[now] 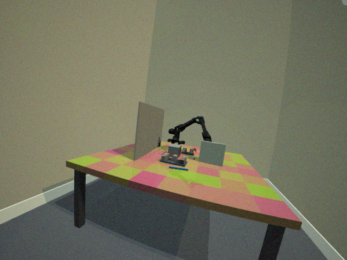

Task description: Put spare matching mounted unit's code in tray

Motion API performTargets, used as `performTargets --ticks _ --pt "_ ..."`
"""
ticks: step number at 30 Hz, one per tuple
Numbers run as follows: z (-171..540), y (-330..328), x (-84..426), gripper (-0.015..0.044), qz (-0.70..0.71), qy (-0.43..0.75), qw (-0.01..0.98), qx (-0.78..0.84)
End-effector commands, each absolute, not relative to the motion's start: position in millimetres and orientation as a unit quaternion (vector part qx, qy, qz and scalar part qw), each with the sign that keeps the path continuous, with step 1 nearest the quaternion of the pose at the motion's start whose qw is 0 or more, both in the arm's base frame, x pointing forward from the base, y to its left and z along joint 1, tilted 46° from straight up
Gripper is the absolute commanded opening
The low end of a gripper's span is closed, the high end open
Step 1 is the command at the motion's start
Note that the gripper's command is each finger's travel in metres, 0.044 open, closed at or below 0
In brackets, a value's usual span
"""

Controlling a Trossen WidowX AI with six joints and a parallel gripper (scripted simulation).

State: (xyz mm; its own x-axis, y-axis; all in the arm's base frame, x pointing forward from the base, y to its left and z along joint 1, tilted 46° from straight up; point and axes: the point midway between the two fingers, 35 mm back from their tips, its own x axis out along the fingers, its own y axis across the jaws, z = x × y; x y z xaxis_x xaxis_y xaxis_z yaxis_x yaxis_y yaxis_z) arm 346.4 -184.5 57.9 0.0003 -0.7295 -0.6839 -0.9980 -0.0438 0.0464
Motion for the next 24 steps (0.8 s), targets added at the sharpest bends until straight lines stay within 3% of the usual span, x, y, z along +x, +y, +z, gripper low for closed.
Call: performTargets --ticks 1,9,17,24 --pt "58 -184 347 0.0236 0.281 0.648 0.239 -0.666" --pt "58 -184 347 0.0440 0.281 0.648 0.239 -0.666" --pt "128 -107 347 0.0440 0.285 0.645 0.240 -0.668" --pt "127 -107 350 0.0440 0.285 0.639 0.241 -0.672"
